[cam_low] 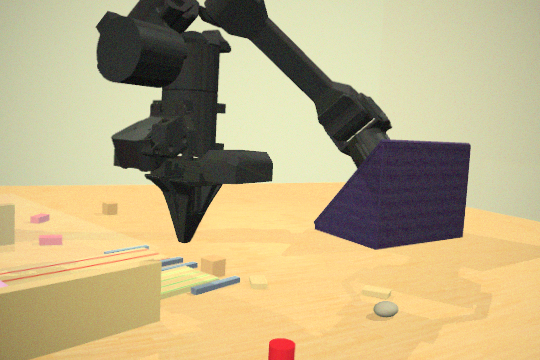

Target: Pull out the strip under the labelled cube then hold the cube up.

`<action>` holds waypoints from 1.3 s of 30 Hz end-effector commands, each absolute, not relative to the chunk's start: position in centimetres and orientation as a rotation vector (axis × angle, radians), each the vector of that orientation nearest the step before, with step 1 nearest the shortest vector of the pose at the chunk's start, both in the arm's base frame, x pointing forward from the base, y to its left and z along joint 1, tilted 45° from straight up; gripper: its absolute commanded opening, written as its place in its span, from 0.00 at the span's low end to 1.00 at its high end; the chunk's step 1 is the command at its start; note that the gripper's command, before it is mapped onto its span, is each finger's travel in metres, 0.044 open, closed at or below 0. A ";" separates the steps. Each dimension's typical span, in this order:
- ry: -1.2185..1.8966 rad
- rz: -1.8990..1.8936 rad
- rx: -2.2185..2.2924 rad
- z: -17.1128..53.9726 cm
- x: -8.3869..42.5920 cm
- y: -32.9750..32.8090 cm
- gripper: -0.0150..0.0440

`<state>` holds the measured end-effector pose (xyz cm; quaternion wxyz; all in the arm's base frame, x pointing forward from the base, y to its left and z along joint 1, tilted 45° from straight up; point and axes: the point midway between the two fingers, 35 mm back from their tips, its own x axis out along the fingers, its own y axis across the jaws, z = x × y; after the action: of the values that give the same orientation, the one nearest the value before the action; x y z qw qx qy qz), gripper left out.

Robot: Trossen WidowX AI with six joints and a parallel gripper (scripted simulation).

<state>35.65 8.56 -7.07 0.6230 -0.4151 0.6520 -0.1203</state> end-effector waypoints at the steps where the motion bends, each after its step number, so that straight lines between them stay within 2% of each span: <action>1: 1.497 -0.275 -0.963 -7.5 35.7 8.2 0.25; 39: 1.496 -0.278 -0.965 -9.7 36.1 5.8 0.25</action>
<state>36.10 5.86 -9.67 0.6209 -0.4179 0.6519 -0.1217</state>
